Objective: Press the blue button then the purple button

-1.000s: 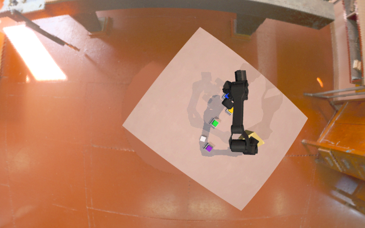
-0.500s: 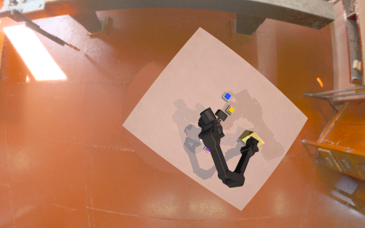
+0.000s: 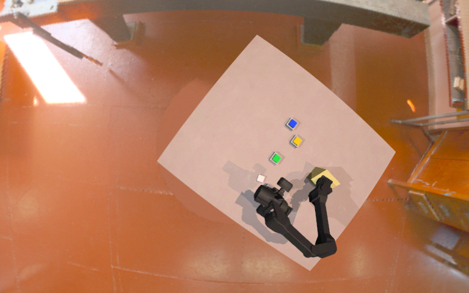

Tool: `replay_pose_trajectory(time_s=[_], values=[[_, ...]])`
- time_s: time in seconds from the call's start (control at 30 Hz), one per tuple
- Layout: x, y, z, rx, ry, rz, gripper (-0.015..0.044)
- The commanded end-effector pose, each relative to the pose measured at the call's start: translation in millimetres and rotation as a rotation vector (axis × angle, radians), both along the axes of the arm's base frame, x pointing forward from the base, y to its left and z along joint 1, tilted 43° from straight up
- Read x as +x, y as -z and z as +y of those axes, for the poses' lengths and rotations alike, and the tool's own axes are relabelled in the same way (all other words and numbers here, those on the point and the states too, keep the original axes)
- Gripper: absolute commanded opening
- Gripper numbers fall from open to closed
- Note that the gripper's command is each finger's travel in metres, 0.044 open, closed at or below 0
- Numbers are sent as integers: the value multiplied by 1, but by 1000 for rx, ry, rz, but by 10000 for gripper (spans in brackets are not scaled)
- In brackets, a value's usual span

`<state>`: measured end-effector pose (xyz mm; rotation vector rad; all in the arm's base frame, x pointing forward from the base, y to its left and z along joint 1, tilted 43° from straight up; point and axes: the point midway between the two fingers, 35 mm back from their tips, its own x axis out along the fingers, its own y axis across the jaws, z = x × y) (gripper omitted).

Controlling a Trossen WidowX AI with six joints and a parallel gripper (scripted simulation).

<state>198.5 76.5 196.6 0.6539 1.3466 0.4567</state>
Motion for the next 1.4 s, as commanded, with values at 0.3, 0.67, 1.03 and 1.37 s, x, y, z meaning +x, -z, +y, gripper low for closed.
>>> replay_pose_trajectory(time_s=[0.3,0.67,1.03,1.37], values=[[5,43,44,13,4,4,20],[8,53,53,12,4,4,20],[10,66,65,14,4,4,20],[10,67,67,15,4,4,20]])
